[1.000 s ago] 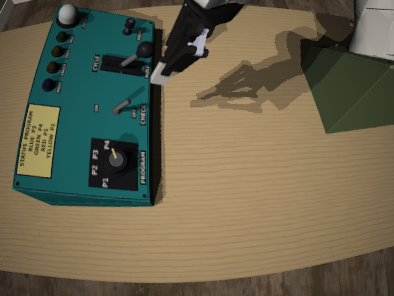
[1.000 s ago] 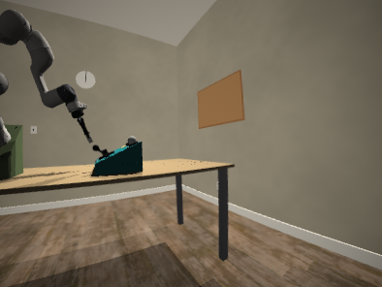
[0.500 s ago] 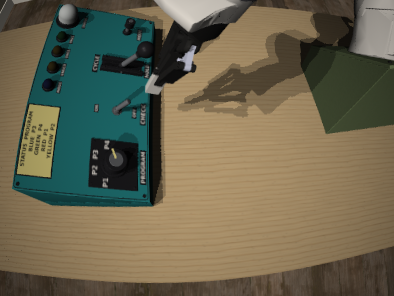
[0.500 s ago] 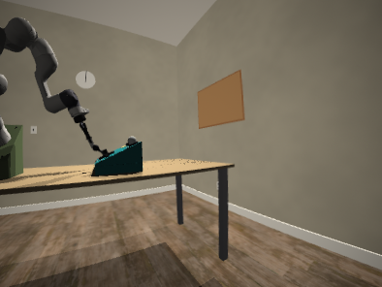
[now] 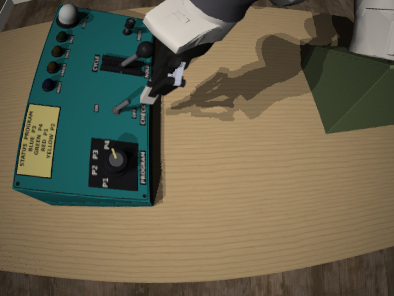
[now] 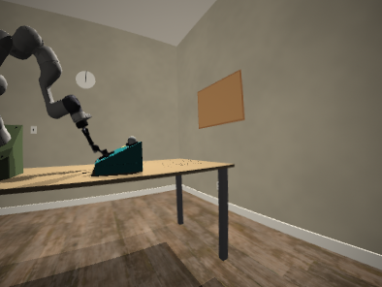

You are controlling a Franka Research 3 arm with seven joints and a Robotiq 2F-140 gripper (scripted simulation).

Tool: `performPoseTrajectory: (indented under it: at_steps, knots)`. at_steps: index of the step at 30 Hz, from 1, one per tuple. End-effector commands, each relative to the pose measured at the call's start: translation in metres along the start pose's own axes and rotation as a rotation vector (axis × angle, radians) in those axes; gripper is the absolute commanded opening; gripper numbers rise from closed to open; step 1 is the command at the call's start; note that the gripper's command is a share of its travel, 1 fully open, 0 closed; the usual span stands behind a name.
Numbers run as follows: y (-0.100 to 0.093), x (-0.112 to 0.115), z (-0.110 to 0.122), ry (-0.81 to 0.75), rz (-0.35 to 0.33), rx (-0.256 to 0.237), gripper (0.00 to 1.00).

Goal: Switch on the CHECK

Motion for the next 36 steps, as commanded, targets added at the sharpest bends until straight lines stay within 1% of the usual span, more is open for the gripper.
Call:
performPoseTrajectory:
  at_steps: [1, 6, 11, 36]
  knots:
    - [0.005, -0.001, -0.004, 0.013, 0.001, -0.016, 0.00]
    - [0.012, 0.000, -0.004, 0.013, 0.001, -0.016, 0.00]
    - [0.015, 0.000, -0.004, 0.013, 0.001, -0.016, 0.00]
    - [0.015, 0.000, -0.004, 0.013, 0.001, -0.016, 0.00]
Point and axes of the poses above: the point where the finger pads meet when closed, its own y axis out along the fingers, its own z axis across the jaws, x = y × z, the point moved 10 cm from there along -y, back along the fingers, and after that the axes turned 6 degrees about y, right-handed, at the moved point
